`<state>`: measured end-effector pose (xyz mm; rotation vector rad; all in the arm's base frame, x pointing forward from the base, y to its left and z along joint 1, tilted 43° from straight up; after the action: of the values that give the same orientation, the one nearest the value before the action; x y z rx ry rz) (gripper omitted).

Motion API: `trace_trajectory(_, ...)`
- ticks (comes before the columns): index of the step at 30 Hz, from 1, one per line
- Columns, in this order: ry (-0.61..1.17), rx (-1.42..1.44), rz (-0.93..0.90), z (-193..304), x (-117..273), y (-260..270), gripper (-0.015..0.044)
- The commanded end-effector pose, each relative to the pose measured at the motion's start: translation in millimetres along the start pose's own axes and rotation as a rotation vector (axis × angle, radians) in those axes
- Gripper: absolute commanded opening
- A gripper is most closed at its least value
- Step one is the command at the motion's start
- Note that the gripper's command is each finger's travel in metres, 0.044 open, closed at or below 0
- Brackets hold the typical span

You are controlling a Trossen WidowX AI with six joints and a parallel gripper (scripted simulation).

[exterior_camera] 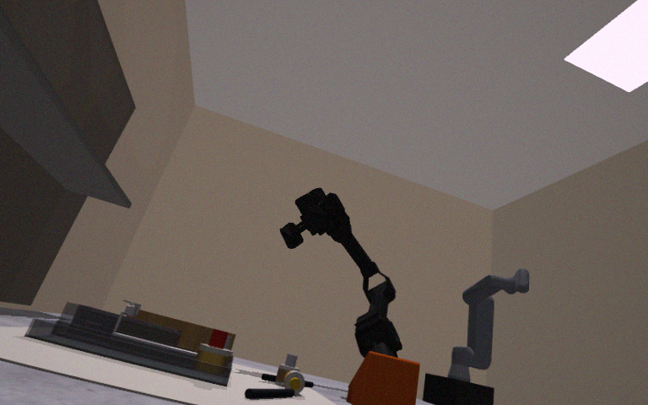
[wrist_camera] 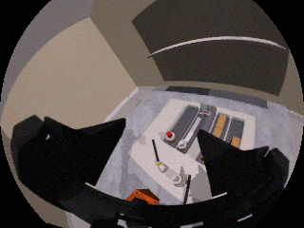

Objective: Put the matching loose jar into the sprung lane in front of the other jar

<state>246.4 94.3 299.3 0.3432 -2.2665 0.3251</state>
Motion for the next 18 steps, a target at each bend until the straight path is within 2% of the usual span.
trace_trajectory(1, 0.244, -0.196, 0.141, 39.7, -46.3, -10.5, 0.044)
trace_trajectory(8, 0.579, -0.466, 0.511, 118.9, -93.2, -30.6, 0.044)
trace_trajectory(13, 0.737, -0.57, 0.876, 178.5, -106.1, -44.0, 0.044)
trace_trajectory(18, 0.748, -0.574, 0.924, 185.8, -105.9, -45.2, 0.044)
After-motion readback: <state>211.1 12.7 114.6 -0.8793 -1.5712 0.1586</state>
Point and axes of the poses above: the point midway between the two fingers, 35 mm back from their tips, its own x axis back along the fingers, its own y axis across the jaws, z = x × y, the point moved 3 cm from there along x, back along the fingers, and after that the axes turned 2 degrees about x, right-handed, at the moved point
